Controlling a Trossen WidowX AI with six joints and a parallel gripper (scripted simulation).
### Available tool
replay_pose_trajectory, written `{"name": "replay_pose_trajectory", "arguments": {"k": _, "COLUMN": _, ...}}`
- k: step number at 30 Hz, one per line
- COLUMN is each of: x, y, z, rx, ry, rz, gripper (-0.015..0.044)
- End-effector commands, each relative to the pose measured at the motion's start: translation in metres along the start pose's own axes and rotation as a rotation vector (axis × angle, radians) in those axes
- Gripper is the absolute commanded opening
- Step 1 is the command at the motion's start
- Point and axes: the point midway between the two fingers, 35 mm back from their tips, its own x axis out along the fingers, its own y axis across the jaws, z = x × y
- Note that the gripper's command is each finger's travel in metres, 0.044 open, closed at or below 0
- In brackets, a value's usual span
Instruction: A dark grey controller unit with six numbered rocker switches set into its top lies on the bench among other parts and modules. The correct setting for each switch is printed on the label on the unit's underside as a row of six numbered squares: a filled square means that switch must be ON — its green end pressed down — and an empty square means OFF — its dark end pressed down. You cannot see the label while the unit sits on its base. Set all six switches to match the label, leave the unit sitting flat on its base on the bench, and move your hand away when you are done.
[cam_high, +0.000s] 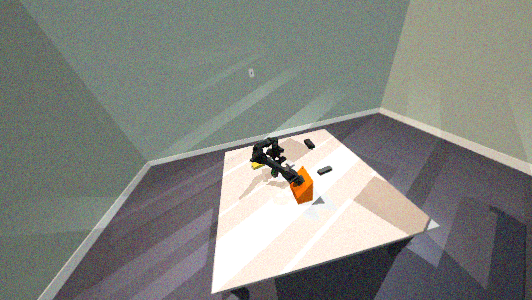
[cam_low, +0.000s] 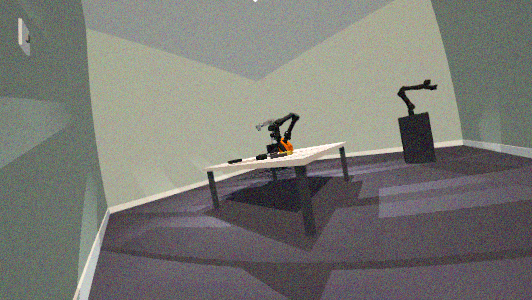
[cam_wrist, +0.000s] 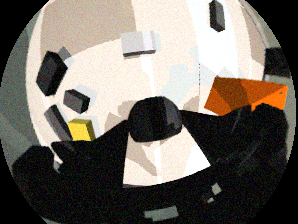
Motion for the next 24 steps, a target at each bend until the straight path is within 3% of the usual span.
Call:
{"name": "replay_pose_trajectory", "arguments": {"k": 1, "x": 0.005, "y": 0.000, "z": 0.001, "rx": -0.010, "ry": 0.010, "rz": -0.011, "gripper": 0.0338}}
{"name": "replay_pose_trajectory", "arguments": {"k": 24, "x": 0.013, "y": 0.000, "z": 0.017, "rx": -0.010, "ry": 0.010, "rz": -0.010, "gripper": 0.0338}}
